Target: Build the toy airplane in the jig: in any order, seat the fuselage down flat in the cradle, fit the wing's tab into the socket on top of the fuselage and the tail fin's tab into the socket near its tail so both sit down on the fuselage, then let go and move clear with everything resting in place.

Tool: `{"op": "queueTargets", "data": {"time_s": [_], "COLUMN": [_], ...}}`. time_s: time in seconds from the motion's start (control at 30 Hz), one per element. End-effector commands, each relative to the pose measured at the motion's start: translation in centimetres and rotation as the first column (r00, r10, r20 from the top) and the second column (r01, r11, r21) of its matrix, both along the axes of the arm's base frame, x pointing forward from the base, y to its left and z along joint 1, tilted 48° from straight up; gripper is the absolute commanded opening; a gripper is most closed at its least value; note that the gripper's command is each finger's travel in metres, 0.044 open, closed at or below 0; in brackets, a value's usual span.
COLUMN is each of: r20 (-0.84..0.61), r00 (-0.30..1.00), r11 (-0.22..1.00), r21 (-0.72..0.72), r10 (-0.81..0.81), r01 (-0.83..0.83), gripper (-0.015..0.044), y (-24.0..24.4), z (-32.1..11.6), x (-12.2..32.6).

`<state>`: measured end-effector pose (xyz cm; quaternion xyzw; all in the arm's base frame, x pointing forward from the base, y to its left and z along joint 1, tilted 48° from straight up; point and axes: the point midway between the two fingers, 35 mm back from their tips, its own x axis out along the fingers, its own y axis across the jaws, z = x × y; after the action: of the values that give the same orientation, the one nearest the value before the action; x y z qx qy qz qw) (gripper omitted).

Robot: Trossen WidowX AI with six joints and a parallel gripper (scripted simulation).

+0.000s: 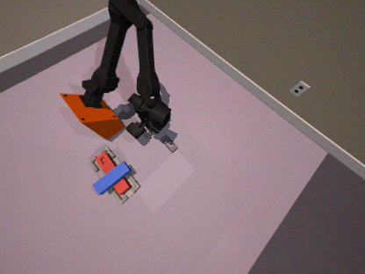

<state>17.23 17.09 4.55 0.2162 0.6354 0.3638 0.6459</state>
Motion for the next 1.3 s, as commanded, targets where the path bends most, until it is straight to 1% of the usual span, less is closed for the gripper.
{"op": "queueTargets", "data": {"time_s": [0.0, 0.17, 0.43, 0.47, 0.8, 1.27], "r20": [-0.006, -0.006, -0.006, -0.006, 0.004, 0.004], "r00": [1.000, 1.000, 1.000, 1.000, 1.000, 1.000], "r11": [1.000, 1.000, 1.000, 1.000, 1.000, 0.999], "r21": [-0.006, -0.006, -0.006, -0.006, -0.009, -0.034], "r10": [-0.003, -0.003, -0.003, -0.003, 0.020, 0.009], "r01": [0.003, 0.003, 0.003, 0.003, -0.020, -0.009], "gripper": [0.0204, 0.0072, 0.0019, 0.0000, 0.0000, 0.0000], "y": [-0.1, -0.1, -0.1, -0.1, -1.2, -4.3], "z": [-0.2, -0.2, -0.2, -0.2, 0.6, 2.8], "x": [-0.1, -0.1, -0.1, -0.1, 0.3, 1.3]}}
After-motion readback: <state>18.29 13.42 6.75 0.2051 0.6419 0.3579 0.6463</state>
